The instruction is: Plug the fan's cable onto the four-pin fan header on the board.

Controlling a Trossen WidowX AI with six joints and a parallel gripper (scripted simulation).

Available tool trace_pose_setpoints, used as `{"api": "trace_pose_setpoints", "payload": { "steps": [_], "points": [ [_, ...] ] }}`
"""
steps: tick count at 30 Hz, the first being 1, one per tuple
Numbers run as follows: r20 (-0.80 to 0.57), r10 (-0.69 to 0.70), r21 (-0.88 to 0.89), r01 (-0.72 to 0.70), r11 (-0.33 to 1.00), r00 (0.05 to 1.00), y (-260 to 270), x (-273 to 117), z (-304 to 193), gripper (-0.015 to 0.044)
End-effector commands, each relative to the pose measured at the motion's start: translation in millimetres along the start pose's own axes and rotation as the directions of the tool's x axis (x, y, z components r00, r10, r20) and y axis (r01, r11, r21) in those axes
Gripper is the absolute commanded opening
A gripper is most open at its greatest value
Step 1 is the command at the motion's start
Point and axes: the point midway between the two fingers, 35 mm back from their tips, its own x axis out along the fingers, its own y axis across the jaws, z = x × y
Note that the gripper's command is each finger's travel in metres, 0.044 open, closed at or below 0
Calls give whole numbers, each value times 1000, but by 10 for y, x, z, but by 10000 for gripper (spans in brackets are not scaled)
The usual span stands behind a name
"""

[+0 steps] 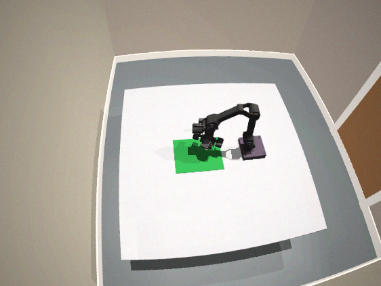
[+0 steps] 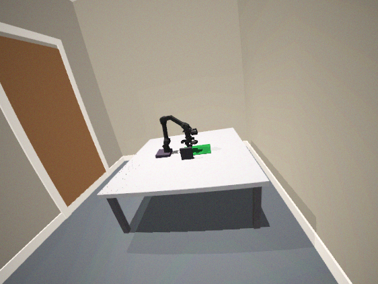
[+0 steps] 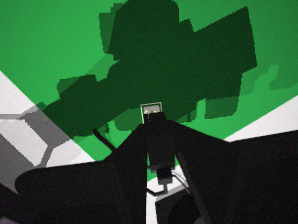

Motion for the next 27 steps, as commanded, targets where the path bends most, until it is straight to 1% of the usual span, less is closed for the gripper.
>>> {"api": "trace_pose_setpoints", "payload": {
  "steps": [1,24,27],
  "points": [
    [1,1,4,-1,1000,1000,1,25,2,0],
    [1,1,4,-1,1000,1000,2,173,2,0],
    [2,-1,1,1,1000,1000,1,138,2,79]
  ]
}}
